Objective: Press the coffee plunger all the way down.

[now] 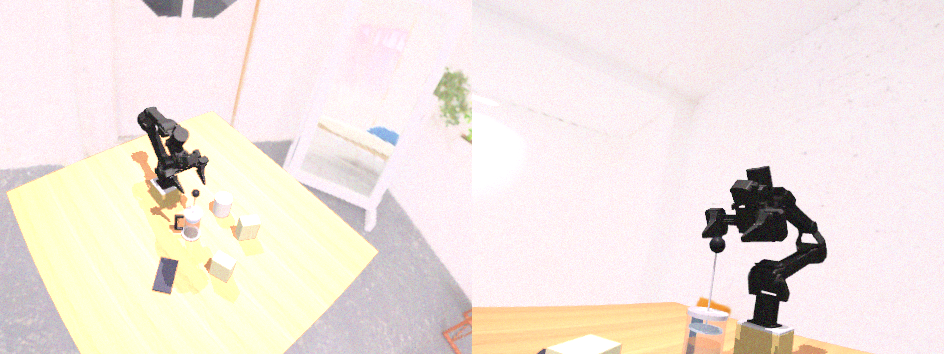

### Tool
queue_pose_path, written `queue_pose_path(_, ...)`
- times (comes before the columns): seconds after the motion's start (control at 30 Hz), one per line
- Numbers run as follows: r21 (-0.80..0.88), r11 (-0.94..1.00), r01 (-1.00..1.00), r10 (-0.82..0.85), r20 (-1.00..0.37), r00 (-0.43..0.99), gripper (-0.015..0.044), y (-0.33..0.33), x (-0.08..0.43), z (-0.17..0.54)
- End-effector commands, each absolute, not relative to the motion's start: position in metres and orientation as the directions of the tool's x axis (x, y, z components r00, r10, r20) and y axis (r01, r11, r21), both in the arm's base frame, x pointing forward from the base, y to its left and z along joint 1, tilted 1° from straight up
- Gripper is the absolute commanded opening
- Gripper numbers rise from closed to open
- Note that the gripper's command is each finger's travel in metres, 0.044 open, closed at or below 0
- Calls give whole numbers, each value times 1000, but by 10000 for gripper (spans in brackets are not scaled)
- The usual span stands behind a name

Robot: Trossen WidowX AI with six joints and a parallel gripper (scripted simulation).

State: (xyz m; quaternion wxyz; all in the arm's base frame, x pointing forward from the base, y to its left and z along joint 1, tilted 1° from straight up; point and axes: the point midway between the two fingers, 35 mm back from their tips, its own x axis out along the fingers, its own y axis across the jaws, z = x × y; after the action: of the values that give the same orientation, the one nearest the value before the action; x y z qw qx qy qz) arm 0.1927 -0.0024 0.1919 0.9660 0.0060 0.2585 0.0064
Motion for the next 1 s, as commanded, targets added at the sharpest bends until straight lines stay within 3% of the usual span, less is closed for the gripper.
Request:
queue_pose_path(0.0,17,1000,-5,13,-509,861,440,-3,200,185)
queue_pose_path(0.27,17,1000,-6,14,-508,861,440,-2,208,179)
queue_pose_path(0.67,17,1000,-6,14,-508,861,125,-2,208,179)
queue_pose_path(0.97,17,1000,-6,14,-508,861,124,-2,208,179)
